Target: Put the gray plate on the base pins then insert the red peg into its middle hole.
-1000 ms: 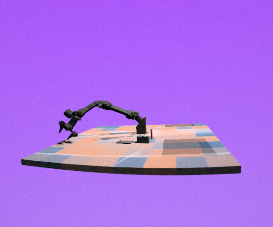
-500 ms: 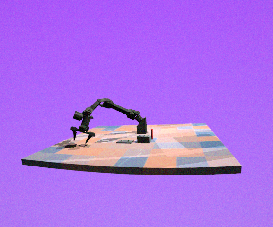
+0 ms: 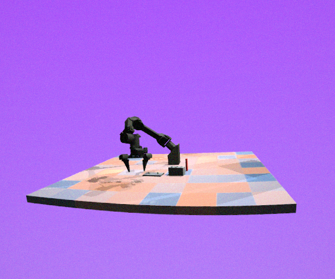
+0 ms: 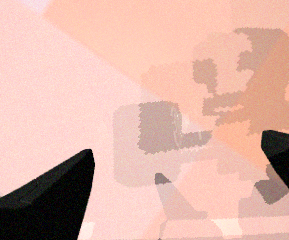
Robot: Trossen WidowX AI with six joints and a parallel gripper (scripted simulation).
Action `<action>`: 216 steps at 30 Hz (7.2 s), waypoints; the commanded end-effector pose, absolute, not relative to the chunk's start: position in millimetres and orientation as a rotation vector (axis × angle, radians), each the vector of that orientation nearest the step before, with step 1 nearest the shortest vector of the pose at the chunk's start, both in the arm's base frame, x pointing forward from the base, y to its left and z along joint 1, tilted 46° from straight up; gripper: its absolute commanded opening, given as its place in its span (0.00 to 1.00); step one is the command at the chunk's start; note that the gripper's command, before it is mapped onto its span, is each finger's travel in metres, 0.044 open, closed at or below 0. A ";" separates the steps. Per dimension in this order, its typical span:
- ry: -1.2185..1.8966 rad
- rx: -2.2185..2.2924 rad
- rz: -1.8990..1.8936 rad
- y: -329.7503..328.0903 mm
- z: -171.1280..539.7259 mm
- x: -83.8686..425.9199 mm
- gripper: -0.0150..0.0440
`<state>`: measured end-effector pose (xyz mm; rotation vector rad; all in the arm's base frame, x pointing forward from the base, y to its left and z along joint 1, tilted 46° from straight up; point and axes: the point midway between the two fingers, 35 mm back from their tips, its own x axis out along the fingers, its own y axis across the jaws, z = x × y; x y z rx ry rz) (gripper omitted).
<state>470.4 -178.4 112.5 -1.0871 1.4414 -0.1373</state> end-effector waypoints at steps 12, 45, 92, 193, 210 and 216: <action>1.802 -1.446 0.374 14.2 -6.3 370.5 1.00; 1.823 -1.480 0.394 -20.2 -55.8 356.1 1.00; 1.824 -1.483 0.390 -50.0 -83.9 352.6 0.38; 1.826 -1.545 0.487 -100.0 55.6 343.1 0.25; 1.834 -1.556 0.492 -115.9 60.3 335.8 0.25; 1.834 -1.556 0.492 -115.9 60.3 335.8 0.25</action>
